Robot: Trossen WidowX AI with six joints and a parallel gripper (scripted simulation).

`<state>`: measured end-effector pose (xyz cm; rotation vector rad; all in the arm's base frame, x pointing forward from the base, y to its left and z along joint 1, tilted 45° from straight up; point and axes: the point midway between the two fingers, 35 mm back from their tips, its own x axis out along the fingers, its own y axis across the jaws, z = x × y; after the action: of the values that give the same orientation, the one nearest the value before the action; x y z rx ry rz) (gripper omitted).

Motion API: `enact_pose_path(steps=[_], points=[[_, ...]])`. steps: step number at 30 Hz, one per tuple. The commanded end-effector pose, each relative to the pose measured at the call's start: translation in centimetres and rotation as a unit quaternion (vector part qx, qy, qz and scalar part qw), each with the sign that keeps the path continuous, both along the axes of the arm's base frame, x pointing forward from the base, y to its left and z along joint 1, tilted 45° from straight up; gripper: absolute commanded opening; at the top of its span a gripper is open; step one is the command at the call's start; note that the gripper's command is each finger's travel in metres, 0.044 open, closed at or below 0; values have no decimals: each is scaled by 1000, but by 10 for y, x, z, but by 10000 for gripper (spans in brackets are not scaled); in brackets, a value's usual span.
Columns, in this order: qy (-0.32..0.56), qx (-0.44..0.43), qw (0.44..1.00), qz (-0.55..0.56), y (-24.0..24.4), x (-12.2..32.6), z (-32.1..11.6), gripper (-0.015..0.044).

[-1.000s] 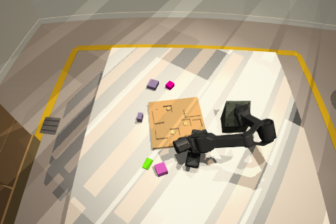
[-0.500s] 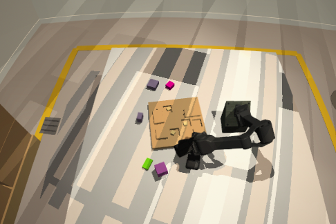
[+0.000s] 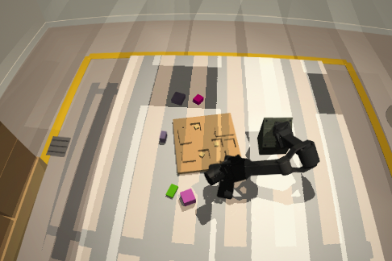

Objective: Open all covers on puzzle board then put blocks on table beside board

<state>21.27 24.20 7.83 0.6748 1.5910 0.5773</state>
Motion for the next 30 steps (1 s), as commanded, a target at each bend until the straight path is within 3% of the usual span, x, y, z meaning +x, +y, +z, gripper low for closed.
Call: enact_pose_path(steps=[1,12,30], points=[[0,0,1000,0,0,0,0,159],[0,0,1000,0,-2,1,2,440],[2,-6,1000,-1,-43,7,40,440]])
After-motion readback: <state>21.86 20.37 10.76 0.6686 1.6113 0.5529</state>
